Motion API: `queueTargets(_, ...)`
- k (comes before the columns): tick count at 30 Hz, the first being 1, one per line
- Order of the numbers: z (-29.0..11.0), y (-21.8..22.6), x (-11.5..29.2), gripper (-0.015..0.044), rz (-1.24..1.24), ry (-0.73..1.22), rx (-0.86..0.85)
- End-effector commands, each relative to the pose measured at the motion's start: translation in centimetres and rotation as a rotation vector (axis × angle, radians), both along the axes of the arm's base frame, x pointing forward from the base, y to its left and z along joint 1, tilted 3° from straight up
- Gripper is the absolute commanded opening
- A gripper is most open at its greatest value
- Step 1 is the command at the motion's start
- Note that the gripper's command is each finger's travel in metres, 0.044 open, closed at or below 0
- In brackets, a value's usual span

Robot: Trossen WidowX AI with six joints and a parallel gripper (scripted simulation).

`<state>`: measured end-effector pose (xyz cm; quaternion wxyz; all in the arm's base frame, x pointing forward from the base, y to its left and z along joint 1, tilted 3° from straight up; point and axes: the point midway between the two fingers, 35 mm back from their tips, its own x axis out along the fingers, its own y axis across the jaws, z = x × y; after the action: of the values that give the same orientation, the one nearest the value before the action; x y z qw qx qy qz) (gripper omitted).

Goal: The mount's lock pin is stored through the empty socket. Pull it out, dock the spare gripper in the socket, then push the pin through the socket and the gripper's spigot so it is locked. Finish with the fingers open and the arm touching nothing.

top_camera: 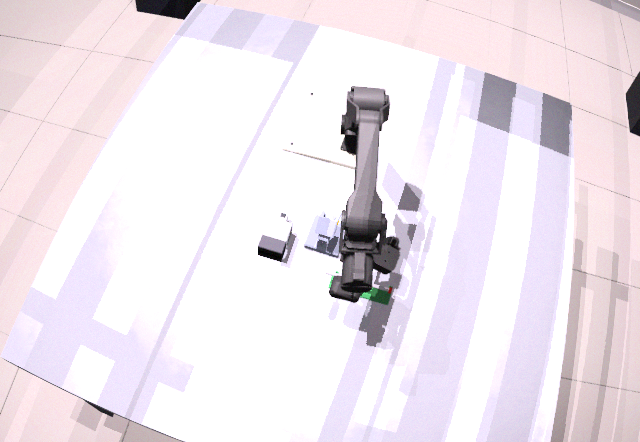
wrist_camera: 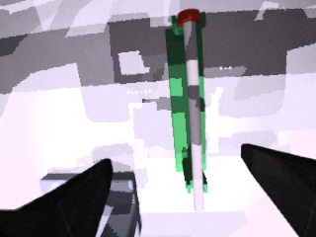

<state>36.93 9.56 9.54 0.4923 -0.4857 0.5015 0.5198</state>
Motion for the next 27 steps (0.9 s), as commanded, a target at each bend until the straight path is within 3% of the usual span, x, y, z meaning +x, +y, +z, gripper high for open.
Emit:
queueTargets(1,1.1,0.0,0.0,0.044,0.0,-0.001,0.0)
queueTargets(22,4.9,-0.2,-1.1,0.044,0.002,0.037,-0.009)
queueTargets(27,8.3,-0.1,-1.4,0.044,-0.002,-0.029,0.008)
